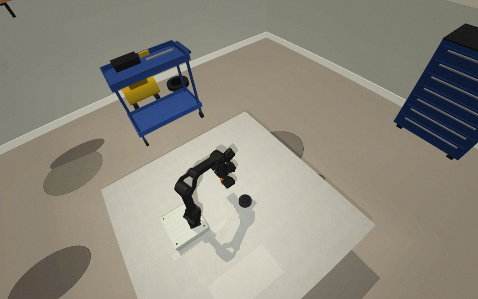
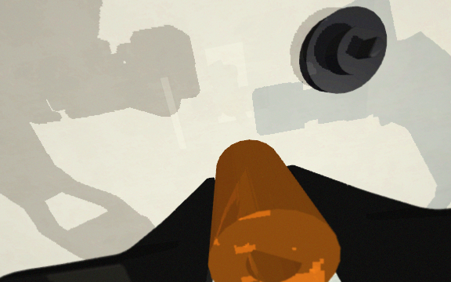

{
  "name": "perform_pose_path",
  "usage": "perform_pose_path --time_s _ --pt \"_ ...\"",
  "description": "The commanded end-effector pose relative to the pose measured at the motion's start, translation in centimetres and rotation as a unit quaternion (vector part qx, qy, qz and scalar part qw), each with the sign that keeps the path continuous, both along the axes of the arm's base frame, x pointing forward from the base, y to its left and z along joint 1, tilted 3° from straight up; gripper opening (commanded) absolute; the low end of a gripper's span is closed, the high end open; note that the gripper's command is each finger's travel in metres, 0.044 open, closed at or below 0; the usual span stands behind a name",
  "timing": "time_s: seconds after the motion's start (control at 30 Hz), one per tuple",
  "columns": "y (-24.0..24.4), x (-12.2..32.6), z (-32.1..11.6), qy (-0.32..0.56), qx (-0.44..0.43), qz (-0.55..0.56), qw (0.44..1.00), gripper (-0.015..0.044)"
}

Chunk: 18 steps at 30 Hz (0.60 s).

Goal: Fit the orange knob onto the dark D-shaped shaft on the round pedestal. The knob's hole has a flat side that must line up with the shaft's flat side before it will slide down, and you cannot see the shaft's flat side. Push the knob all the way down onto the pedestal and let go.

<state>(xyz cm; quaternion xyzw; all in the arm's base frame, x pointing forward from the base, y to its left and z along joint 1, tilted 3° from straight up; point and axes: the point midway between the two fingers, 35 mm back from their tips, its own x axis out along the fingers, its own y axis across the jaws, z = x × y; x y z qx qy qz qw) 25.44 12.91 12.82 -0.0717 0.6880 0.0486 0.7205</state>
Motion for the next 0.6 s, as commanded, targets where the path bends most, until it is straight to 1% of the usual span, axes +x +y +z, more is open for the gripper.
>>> perform_pose_path --time_s 0.0,0.2,0.57 --pt "-0.1 -0.2 0.6 -0.002 0.000 -0.004 1.000 0.0000" --pt "-1.1 0.9 0.2 -0.005 0.001 -0.028 1.000 0.0000" --pt "-3.2 2.7 -0.5 -0.005 -0.002 -0.026 1.000 0.0000"
